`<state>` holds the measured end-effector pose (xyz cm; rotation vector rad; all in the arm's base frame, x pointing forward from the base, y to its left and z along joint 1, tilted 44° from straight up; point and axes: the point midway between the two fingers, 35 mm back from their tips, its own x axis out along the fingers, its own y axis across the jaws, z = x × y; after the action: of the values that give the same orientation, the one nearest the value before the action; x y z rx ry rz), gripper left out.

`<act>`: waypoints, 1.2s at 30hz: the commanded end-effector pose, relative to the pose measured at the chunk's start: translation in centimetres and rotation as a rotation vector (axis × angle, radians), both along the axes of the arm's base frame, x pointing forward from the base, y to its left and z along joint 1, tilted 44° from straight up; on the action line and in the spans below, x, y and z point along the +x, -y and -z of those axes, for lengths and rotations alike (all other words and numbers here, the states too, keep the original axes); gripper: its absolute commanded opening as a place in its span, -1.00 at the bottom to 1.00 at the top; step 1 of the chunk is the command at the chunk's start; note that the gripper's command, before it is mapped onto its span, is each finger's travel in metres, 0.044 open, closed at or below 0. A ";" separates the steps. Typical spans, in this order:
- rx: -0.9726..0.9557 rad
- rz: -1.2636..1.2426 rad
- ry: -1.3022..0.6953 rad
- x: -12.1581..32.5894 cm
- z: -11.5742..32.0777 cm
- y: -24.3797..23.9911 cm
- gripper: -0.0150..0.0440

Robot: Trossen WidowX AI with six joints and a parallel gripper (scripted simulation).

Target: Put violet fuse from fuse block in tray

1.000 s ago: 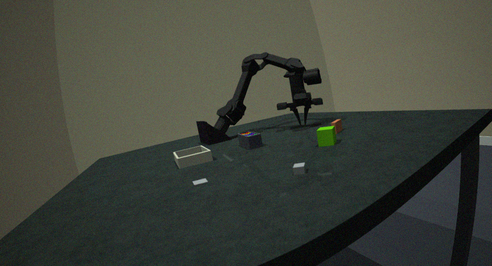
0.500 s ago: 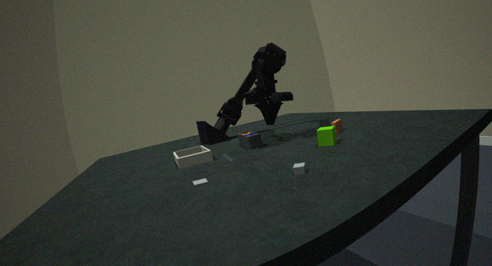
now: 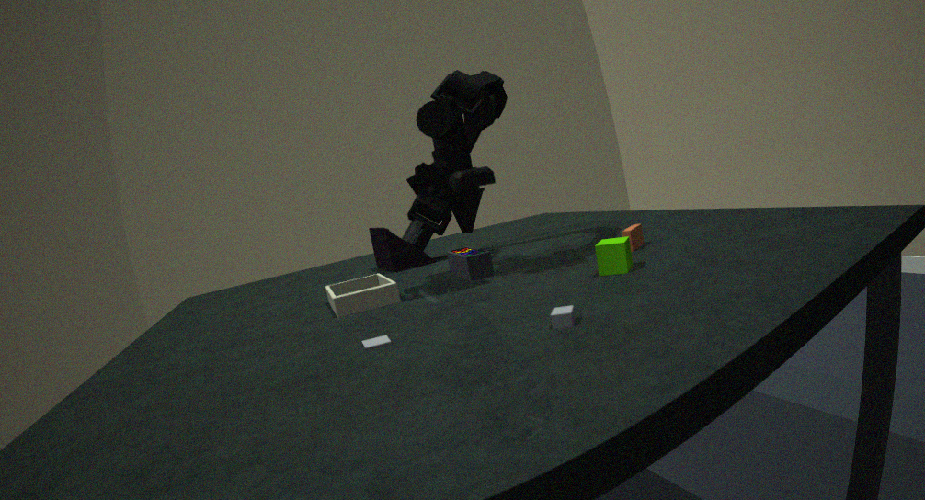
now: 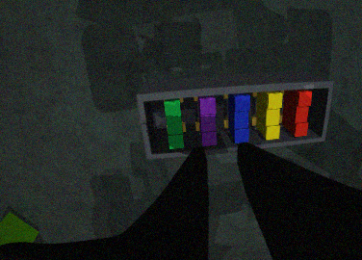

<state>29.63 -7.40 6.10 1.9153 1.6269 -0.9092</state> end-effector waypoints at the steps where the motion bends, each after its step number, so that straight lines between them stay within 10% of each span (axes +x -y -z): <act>1: 0.007 0.005 -0.004 0.0 0.4 -0.1 -0.24; 36: 0.008 0.005 -0.003 0.3 2.3 -1.9 -0.24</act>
<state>29.88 -5.55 3.91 1.9184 1.6318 -0.9072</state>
